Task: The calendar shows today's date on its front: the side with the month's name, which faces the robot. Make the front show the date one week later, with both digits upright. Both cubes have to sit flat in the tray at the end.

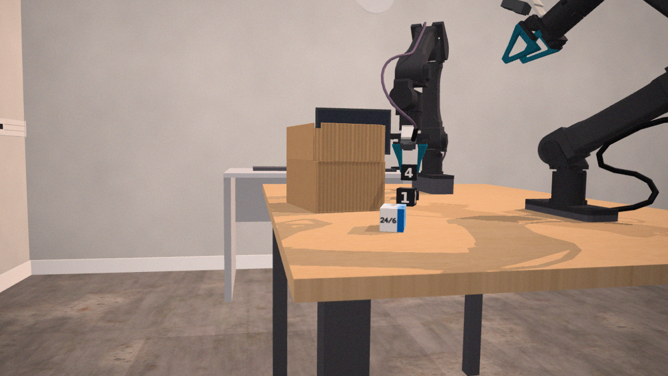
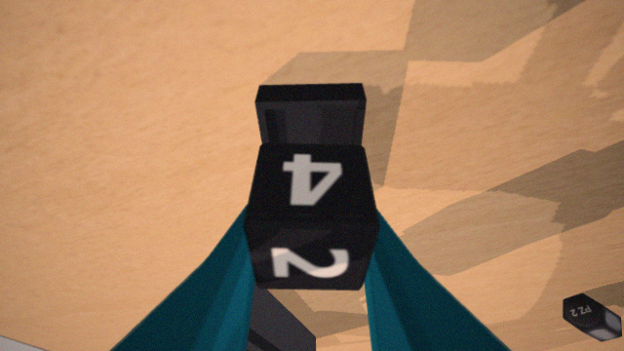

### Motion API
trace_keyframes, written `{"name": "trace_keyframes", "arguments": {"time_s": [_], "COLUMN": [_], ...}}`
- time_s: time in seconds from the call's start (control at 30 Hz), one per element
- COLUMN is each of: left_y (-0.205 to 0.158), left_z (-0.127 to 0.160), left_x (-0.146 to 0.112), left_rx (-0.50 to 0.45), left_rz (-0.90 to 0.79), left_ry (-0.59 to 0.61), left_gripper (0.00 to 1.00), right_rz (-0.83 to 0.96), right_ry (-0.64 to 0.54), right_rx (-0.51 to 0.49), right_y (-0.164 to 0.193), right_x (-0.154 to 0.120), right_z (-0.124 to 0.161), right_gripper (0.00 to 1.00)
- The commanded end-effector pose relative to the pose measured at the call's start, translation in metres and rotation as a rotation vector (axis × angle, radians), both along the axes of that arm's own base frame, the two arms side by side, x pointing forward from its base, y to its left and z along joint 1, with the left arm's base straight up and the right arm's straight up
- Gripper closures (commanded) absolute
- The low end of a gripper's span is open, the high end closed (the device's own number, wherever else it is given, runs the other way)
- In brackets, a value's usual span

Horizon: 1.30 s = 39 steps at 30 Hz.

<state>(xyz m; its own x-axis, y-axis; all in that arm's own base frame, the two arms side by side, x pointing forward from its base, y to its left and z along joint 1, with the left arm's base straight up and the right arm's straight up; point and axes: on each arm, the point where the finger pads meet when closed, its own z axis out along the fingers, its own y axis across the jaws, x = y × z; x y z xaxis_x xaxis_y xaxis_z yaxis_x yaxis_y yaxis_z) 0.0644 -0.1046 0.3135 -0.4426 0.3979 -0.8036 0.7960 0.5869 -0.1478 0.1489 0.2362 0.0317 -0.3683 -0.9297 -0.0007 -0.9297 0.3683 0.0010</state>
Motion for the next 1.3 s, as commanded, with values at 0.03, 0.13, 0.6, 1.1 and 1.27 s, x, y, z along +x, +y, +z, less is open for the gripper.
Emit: {"name": "trace_keyframes", "arguments": {"time_s": [0.03, 0.13, 0.6, 1.1, 1.27], "left_y": [0.001, 0.001, 0.001, 0.001, 0.001], "left_z": [0.006, 0.006, 0.003, 0.003, 0.003], "left_x": [0.001, 0.001, 0.000, 0.000, 0.000], "left_rx": [0.003, 0.003, 0.005, 0.005, 0.005], "left_rz": [0.003, 0.003, -0.002, -0.002, -0.002], "left_ry": [0.004, 0.004, 0.004, 0.004, 0.004], "left_gripper": [0.00, 0.00, 0.00, 0.00, 0.00], "right_rz": [0.048, 0.047, 0.046, 0.053, 0.049], "right_ry": [0.006, -0.008, 0.013, 0.008, -0.008], "right_rx": [0.018, 0.039, 0.004, 0.012, 0.022], "right_y": [0.003, 0.008, -0.001, -0.007, -0.005], "right_x": [0.002, 0.005, -0.001, -0.002, 0.000], "right_z": [0.006, 0.003, -0.015, -0.024, -0.022], "right_gripper": [0.65, 0.65, 0.65, 0.65, 0.65]}}
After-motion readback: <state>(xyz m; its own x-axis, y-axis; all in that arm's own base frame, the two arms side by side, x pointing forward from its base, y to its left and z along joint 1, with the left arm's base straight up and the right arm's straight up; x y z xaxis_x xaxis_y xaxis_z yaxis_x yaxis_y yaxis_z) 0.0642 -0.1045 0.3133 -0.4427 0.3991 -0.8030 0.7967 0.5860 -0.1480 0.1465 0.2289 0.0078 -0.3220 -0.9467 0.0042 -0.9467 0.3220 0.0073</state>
